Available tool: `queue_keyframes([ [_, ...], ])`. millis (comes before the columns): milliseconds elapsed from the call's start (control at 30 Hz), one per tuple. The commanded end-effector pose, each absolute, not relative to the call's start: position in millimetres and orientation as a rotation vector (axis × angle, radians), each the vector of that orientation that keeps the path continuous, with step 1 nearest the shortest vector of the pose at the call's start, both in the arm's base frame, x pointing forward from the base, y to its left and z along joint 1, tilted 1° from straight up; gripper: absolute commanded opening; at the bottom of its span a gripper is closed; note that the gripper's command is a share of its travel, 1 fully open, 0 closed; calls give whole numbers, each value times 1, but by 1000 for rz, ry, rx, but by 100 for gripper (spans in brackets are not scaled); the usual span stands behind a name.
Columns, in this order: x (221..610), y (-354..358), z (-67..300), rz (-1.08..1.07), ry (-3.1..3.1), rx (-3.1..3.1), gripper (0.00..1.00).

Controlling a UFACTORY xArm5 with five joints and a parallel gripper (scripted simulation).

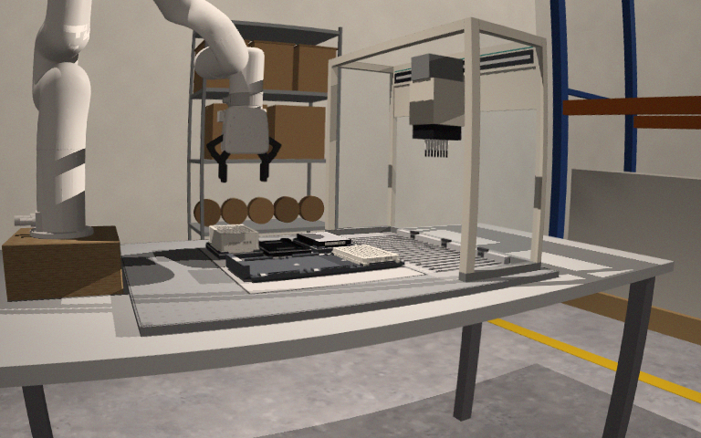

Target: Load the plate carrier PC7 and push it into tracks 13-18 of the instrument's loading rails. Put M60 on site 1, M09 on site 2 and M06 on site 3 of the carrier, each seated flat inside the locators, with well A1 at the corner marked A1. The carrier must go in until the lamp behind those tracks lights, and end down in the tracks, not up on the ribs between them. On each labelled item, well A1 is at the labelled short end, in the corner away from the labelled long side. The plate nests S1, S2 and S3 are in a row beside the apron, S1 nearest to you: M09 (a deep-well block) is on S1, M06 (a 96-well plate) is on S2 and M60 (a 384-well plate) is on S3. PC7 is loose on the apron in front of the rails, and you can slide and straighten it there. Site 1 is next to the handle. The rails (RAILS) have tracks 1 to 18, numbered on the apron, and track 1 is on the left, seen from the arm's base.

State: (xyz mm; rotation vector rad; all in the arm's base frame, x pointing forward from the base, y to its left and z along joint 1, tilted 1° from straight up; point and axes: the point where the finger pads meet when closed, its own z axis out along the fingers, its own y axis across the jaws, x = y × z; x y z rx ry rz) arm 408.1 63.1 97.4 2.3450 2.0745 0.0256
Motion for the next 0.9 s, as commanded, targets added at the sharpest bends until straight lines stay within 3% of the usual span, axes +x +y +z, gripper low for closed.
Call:
queue_keyframes([
  [0, 393, 83, 102, 36, 2074, 2346, 100],
  [867, 391, 85, 90, 36, 2074, 2346, 100],
])
